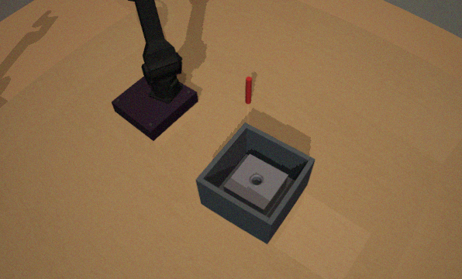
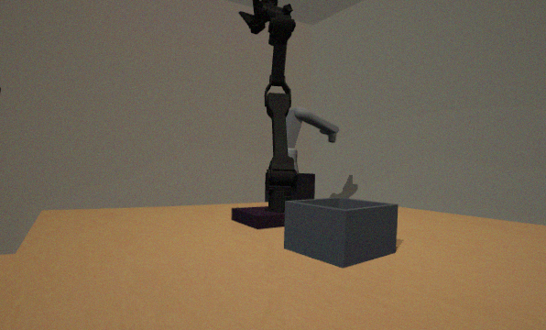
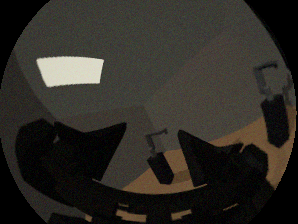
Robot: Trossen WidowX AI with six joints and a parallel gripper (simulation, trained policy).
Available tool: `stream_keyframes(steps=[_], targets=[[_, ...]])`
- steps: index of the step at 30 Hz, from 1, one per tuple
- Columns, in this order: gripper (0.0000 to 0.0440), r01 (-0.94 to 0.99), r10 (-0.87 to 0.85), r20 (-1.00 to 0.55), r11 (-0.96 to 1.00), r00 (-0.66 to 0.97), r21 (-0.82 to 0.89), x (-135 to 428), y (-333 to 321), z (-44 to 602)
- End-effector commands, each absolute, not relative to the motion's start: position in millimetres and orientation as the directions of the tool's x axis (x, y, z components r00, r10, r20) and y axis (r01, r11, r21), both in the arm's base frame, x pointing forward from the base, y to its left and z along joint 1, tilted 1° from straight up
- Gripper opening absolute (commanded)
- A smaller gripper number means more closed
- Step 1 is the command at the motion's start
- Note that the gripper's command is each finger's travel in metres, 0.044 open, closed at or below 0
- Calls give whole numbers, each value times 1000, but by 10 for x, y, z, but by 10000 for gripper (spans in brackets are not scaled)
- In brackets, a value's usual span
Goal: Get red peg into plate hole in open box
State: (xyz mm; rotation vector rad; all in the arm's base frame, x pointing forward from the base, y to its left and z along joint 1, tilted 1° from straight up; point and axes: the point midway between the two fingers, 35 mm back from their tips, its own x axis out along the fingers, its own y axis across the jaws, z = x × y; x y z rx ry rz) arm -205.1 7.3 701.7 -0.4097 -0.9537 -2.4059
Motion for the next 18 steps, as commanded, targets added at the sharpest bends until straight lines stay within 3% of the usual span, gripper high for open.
stream_keyframes(steps=[1,18], targets=[[426,574,-358,458,-616,-814,539,-2005,33,7034],[440,926,-625,687,-298,-372,230,-234,-1102,7311]])
